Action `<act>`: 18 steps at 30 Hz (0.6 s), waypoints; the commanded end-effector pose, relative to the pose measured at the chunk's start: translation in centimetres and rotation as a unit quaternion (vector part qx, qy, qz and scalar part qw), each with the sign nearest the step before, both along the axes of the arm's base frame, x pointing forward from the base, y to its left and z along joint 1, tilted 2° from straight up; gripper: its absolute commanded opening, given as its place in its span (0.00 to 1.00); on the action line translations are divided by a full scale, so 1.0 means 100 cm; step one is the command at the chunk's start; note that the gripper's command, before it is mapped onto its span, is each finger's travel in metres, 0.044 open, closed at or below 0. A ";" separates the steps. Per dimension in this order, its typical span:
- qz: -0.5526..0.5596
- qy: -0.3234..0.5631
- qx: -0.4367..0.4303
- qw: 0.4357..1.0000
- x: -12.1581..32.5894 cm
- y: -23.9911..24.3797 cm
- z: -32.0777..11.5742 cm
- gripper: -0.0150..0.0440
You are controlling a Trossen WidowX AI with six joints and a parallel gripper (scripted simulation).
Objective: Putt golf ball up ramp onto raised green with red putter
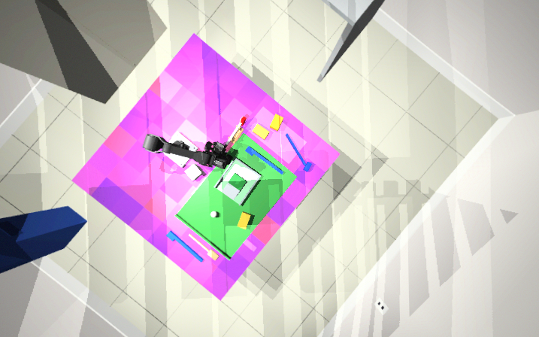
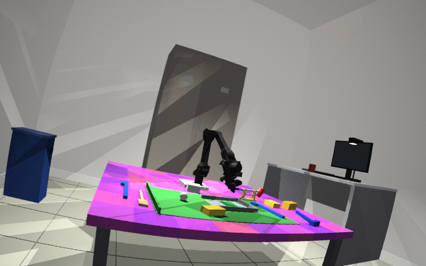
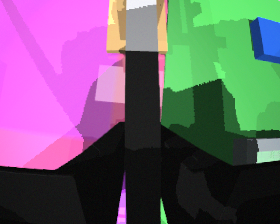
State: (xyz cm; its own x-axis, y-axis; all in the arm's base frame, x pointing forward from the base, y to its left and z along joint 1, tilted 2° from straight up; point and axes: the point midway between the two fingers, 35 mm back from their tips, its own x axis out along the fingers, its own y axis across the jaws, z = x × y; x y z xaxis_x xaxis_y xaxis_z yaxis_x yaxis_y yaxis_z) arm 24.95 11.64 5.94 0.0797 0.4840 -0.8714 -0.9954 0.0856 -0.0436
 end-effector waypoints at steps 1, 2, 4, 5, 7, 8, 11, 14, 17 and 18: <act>0.001 -0.011 0.005 1.000 0.005 0.002 0.024 0.25; 0.001 -0.010 0.005 1.000 0.005 0.002 0.029 0.25; 0.001 -0.010 0.005 1.000 0.005 0.003 0.041 0.25; 0.001 -0.010 0.005 1.000 0.005 0.003 0.047 0.25; 0.001 -0.010 0.005 1.000 0.004 0.003 0.058 0.25; 0.001 -0.010 0.005 1.000 0.003 0.003 0.064 0.25; 0.001 -0.010 0.005 1.000 0.000 0.003 0.081 0.25; 0.001 -0.010 0.005 1.000 -0.003 0.002 0.094 0.25; 0.001 -0.010 0.005 1.000 -0.003 0.002 0.095 0.25; 0.001 -0.010 0.005 1.000 -0.003 0.002 0.095 0.25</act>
State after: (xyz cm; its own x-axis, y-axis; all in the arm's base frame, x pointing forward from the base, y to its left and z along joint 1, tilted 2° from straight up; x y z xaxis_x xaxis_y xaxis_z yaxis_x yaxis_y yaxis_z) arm 24.74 11.77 14.66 0.0902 0.4847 -0.8700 -0.9950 0.0811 -0.0580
